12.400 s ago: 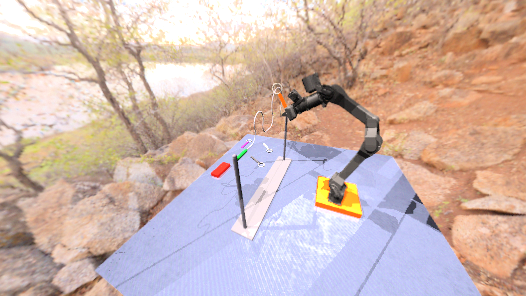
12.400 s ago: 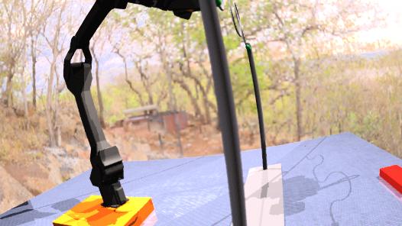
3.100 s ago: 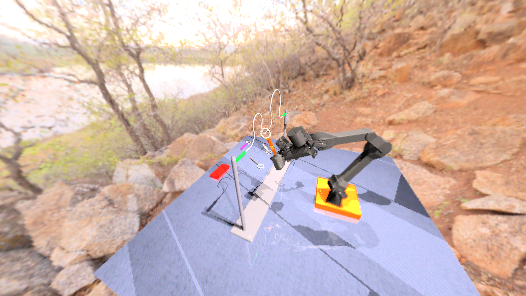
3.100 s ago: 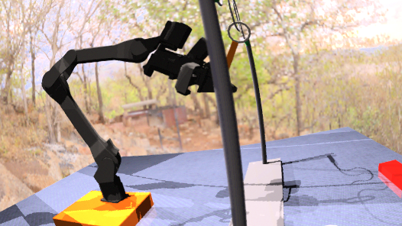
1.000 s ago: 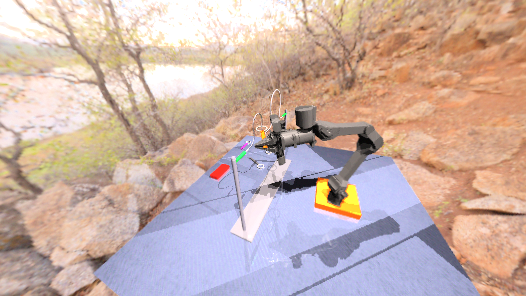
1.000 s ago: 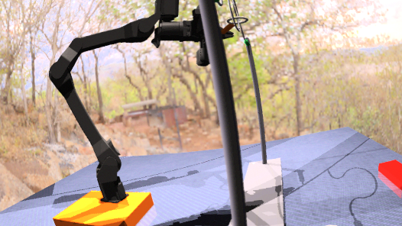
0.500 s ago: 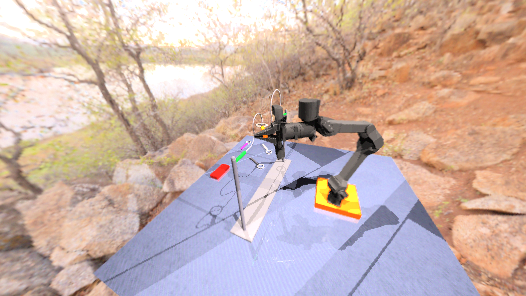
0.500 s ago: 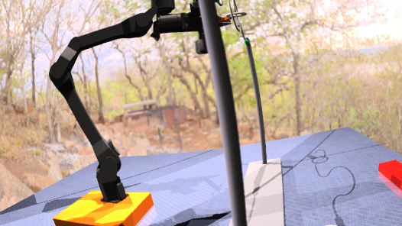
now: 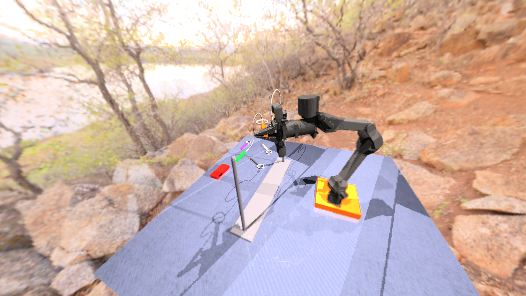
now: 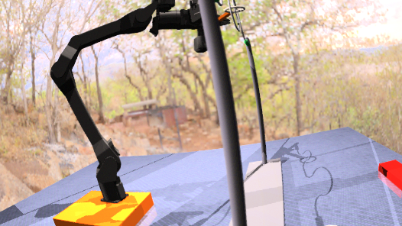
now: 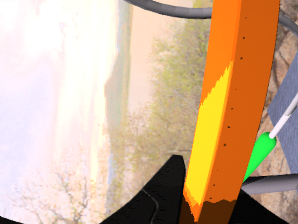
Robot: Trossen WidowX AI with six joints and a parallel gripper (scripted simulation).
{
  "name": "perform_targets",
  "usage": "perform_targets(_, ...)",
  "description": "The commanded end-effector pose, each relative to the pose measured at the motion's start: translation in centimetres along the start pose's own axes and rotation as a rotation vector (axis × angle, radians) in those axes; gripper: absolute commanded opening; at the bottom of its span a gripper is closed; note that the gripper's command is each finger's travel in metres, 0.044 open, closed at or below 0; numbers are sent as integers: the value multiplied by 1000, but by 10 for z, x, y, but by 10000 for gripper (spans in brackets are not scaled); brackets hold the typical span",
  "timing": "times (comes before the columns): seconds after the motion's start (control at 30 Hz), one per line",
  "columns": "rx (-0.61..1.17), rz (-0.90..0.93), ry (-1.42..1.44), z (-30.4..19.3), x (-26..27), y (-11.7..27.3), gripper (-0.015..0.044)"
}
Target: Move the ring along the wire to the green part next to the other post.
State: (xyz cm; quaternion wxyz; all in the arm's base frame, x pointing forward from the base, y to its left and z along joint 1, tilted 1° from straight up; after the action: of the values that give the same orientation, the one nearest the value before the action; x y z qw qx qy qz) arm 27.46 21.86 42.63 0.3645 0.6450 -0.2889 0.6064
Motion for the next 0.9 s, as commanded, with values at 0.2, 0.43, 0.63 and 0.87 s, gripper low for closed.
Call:
perform_targets(0.2,-24,-90,171,1,-8,-1,-150)
perform_targets(0.43,-41,-173,314,3,-17,-1,-150)
perform_targets(0.63,-56,-246,440,6,-26,-1,-150)
perform_targets(0.87,-74,-331,589,10,-35,1,-150)
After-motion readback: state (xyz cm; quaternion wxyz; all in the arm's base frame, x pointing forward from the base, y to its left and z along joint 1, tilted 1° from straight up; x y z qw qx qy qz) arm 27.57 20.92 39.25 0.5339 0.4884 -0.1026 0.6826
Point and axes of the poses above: the point midway between the two fingers, 35 mm back from their tips, its own y axis back along the fingers, its own x axis across the jaws, z = x × y, the point moved 2 cm from there along y, back along the fingers, and after that the axes turned 1 degree about y, right-handed, at the moved point
